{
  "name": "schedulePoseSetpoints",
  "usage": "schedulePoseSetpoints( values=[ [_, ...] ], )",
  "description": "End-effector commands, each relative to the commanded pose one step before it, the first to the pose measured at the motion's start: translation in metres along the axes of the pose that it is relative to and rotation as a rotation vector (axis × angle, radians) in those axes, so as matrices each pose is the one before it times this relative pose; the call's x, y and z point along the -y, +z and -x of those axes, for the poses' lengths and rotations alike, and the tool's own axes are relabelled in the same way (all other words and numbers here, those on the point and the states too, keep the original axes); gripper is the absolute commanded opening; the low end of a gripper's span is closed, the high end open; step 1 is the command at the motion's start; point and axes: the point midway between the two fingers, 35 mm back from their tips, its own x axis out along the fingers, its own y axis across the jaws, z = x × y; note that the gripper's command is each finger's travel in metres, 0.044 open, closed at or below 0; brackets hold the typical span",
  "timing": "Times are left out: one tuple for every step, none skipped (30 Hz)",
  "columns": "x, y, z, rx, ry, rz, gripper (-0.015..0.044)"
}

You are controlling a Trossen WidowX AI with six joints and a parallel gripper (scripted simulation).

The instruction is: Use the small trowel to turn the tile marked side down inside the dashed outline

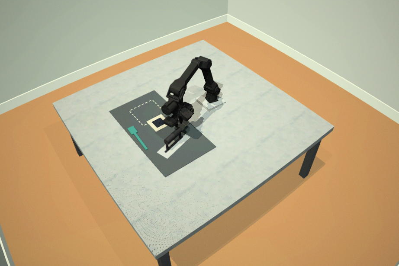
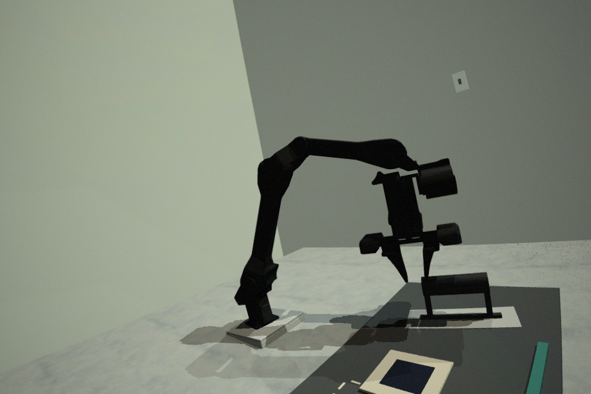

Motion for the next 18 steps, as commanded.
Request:
schedulePoseSetpoints(
  values=[
    [0.00627, 0.00107, 0.0013, 0.0001, 0.00157, -0.1123, 0.027],
    [0.00165, 0.00046, 0.00069, 0.00011, -0.00008, -0.0344, 0.027],
    [0.00162, 0.00052, 0.00068, 0.00012, -0.00008, -0.0344, 0.027],
    [0.00158, 0.00057, 0.00067, 0.00012, -0.00007, -0.0344, 0.027],
    [0.00155, 0.00062, 0.00066, 0.00012, -0.00007, -0.0344, 0.027],
    [0.00151, 0.00067, 0.00064, 0.00012, -0.00006, -0.0344, 0.027],
    [0.00148, 0.00072, 0.00063, 0.00013, -0.00005, -0.0344, 0.027],
    [0.00144, 0.00077, 0.00062, 0.00013, -0.00005, -0.0344, 0.027],
    [0.0014, 0.00081, 0.00061, 0.00013, -0.00004, -0.0344, 0.027],
    [0.00135, 0.00085, 0.0006, 0.00013, -0.00004, -0.0344, 0.027],
    [0.00131, 0.0009, 0.00059, 0.00013, -0.00003, -0.0344, 0.027],
    [0.00127, 0.00093, 0.00058, 0.00013, -0.00003, -0.0344, 0.027],
    [0.00122, 0.00097, 0.00057, 0.00013, -0.00002, -0.0344, 0.027],
    [0.00117, 0.001, 0.00056, 0.00013, -0.00001, -0.0344, 0.027],
    [0.00113, 0.00104, 0.00055, 0.00013, -0.00001, -0.0344, 0.027],
    [0.00108, 0.00107, 0.00053, 0.00013, 0.0, -0.0344, 0.027],
    [0.00103, 0.0011, 0.00052, 0.00013, 0.0, -0.0344, 0.027],
    [0.00098, 0.00112, 0.00051, 0.00013, 0.00001, -0.0344, 0.027]
  ],
)
